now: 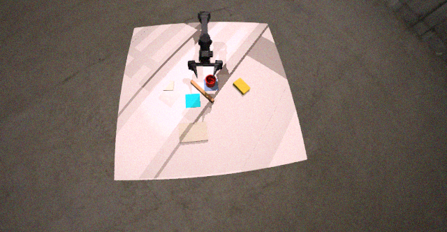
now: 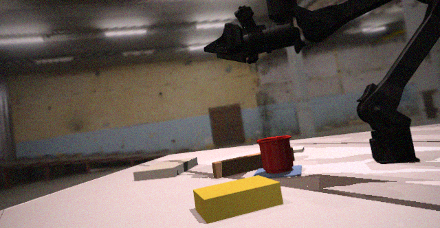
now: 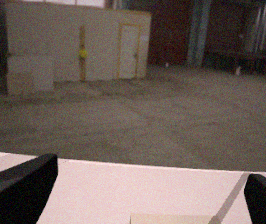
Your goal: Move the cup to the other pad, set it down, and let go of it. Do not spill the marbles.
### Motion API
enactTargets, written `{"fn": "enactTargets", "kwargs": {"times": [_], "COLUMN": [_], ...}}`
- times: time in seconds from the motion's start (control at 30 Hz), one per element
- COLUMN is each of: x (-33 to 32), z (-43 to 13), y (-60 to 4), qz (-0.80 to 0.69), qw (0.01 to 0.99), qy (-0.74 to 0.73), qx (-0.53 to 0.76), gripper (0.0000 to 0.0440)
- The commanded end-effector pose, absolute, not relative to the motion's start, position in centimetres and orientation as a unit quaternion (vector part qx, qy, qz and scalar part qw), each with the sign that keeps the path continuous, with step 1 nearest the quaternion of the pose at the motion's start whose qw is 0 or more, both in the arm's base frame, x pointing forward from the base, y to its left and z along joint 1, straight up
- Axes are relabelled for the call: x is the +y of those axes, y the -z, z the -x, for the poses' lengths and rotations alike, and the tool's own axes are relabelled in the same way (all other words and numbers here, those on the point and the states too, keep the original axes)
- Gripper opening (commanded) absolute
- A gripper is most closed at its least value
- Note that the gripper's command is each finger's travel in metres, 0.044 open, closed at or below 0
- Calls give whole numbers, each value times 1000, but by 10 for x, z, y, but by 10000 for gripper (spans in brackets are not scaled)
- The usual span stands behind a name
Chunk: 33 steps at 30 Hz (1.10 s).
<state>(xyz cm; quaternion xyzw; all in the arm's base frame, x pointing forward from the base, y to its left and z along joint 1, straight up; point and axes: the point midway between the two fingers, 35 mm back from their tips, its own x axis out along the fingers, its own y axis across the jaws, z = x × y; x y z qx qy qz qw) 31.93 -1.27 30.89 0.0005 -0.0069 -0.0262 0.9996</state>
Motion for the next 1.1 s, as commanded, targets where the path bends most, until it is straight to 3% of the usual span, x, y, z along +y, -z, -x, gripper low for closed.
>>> {"fn": "enactTargets", "kwargs": {"times": [0.0,0.4,0.47,0.8,1.07], "x": [-12,-9,-8,-2,4], "z": [-319,-312,-312,-310,-308], "y": [-309,-304,-302,-300,-300], "qz": [-1,-15,-19,-56,-94], "qw": [1000,999,999,994,985], "qy": [25,16,15,5,1], "qx": [-6,36,46,98,144], "gripper": [374,60,32,87,88]}}
